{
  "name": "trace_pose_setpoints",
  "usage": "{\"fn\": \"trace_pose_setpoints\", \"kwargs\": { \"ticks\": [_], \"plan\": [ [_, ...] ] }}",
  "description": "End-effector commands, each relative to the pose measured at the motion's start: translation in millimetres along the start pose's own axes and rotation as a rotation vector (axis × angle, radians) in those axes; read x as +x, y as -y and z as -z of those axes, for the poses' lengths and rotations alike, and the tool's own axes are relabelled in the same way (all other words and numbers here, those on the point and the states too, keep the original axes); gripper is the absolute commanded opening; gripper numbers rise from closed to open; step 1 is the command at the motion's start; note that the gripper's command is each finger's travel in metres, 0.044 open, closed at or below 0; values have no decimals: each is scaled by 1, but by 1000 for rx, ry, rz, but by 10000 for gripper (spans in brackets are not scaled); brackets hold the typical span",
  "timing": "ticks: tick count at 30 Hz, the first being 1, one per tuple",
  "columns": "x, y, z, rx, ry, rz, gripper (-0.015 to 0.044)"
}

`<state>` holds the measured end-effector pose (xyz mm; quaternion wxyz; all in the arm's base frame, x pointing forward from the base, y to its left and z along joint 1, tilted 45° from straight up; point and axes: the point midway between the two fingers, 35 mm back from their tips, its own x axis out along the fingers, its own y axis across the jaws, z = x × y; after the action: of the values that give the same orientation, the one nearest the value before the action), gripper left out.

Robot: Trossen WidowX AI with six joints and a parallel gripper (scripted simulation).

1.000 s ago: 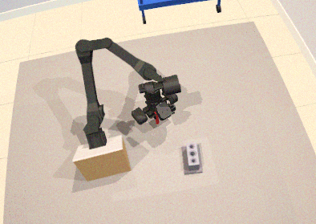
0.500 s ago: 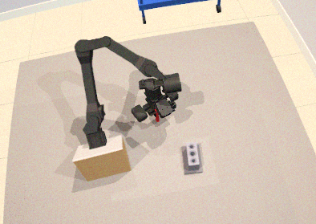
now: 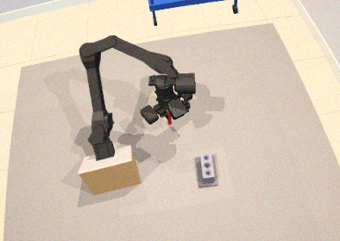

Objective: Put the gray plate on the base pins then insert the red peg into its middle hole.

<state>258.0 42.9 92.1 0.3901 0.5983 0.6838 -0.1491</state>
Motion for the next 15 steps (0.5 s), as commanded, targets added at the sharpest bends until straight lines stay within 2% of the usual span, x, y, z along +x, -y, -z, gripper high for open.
{"fn": "trace_pose_setpoints", "kwargs": {
  "ticks": [1,2,3,15],
  "plan": [
    [-15,-1,-1,-3,1,0,0],
    [-18,-1,-1,-3,1,0,0],
    [-6,0,-1,0,0,0,0],
    [-11,-13,-30,-1,6,0,0]
  ]
}}
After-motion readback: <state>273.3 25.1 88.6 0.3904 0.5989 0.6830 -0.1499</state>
